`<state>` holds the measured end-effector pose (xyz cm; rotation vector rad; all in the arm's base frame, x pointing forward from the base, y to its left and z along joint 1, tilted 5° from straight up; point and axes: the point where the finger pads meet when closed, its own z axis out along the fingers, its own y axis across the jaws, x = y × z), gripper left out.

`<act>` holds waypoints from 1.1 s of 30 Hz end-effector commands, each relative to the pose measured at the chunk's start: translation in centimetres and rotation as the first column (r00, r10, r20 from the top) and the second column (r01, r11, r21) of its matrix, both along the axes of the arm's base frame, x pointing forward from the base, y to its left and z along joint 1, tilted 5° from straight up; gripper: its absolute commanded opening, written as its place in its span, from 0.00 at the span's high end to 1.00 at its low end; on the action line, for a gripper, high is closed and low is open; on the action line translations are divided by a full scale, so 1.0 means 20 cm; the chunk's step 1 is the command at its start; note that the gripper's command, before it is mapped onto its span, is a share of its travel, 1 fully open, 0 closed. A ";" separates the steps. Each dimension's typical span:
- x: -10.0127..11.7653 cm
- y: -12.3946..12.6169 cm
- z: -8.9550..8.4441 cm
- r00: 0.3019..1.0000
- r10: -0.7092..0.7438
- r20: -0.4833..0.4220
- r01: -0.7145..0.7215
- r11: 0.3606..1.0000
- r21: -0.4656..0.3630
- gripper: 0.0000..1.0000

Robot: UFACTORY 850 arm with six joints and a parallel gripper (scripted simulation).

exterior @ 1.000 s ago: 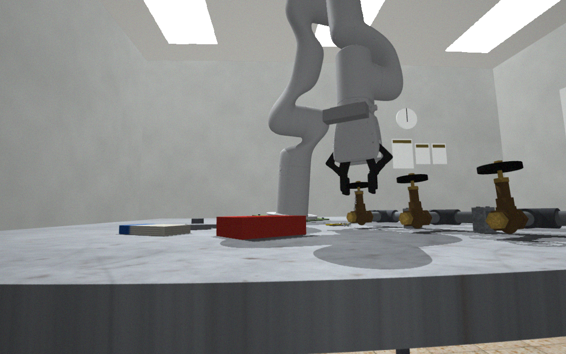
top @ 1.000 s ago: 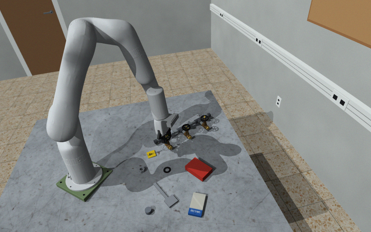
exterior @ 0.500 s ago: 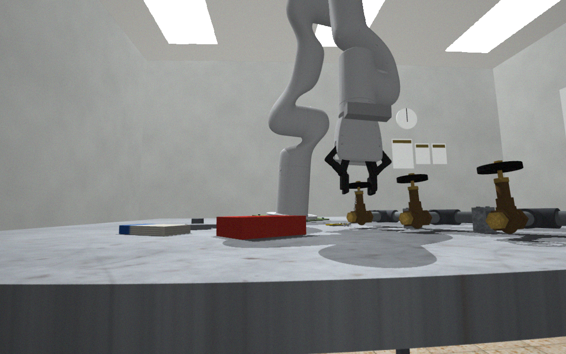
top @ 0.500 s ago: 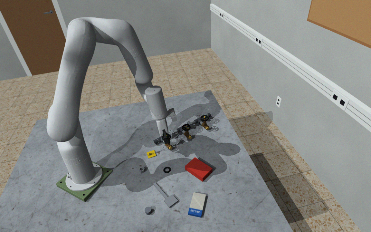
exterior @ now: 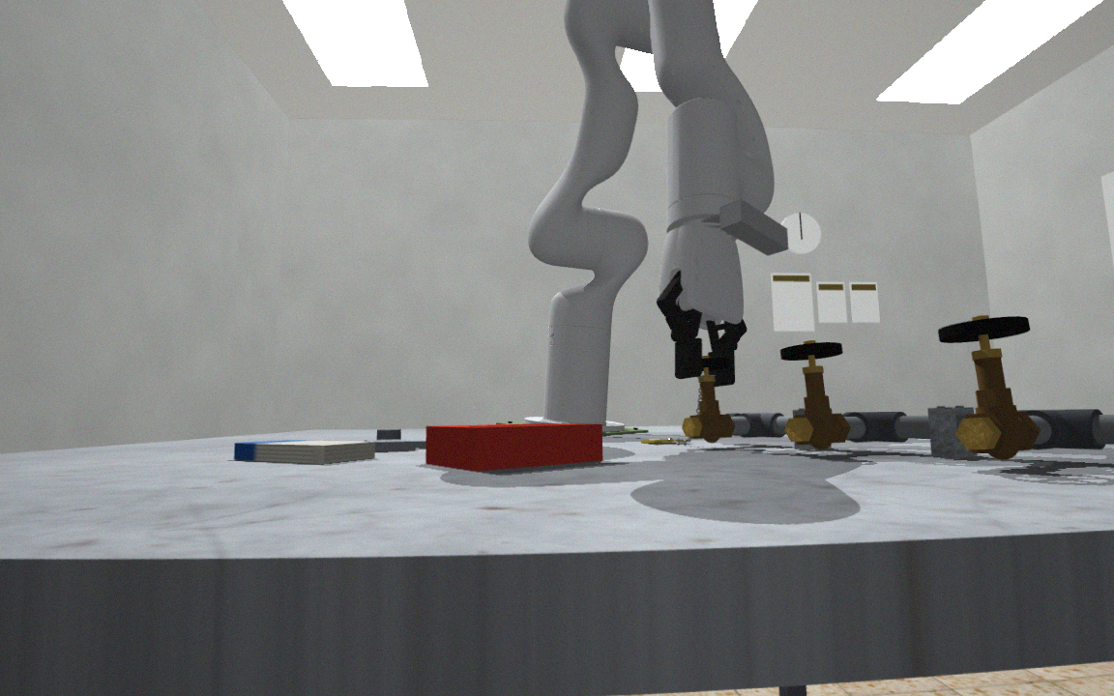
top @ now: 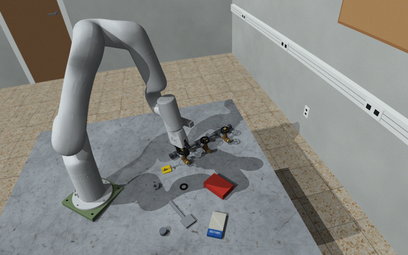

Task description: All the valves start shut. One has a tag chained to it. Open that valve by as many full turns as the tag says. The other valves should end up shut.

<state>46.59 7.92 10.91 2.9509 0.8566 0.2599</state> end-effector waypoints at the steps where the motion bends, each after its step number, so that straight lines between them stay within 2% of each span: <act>1: 0.01 0.00 0.01 0.961 0.276 -0.009 -0.276 0.961 -0.003 1.00; 4: 0.01 0.00 0.01 0.949 0.316 -0.008 -0.316 0.949 -0.010 1.00; 5: 0.01 0.00 0.01 0.903 0.430 -0.010 -0.430 0.902 -0.024 1.00; 9: 0.01 0.00 0.01 0.831 0.556 -0.013 -0.556 0.830 -0.041 1.00; 16: 0.01 0.00 0.01 0.650 0.759 -0.029 -0.760 0.649 -0.030 1.00; 33: 0.01 0.00 0.01 0.641 0.767 -0.030 -0.768 0.640 -0.027 1.00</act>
